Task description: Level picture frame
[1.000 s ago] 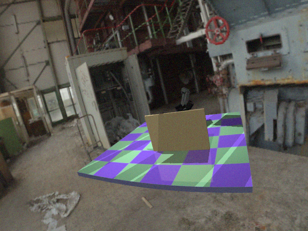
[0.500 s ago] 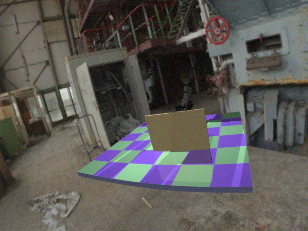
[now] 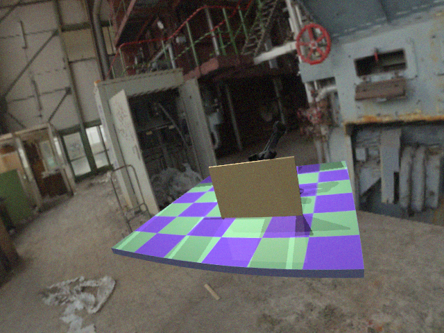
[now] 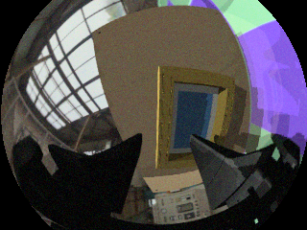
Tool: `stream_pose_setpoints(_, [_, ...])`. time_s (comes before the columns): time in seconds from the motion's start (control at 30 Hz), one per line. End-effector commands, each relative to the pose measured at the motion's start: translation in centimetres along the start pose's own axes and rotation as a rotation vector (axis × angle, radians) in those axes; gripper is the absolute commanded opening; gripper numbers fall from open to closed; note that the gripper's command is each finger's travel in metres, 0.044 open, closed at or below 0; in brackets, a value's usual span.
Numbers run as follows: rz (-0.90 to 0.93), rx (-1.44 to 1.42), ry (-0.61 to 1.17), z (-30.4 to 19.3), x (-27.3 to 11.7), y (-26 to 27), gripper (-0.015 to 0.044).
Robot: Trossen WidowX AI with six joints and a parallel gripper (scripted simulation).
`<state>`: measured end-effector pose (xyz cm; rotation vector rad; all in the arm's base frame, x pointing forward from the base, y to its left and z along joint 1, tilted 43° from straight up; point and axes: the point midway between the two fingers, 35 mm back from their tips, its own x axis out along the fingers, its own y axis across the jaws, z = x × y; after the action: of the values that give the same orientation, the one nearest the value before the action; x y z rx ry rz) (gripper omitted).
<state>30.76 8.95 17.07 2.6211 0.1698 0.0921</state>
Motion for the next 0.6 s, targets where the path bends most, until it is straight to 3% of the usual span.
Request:
stream_pose_setpoints(0.0, [0.001,-0.005,0.012,-0.04,0.55,0.03,0.026])
stream_pose_setpoints(0.57, [0.001,-0.005,0.012,-0.11,1.22,0.04,0.026])
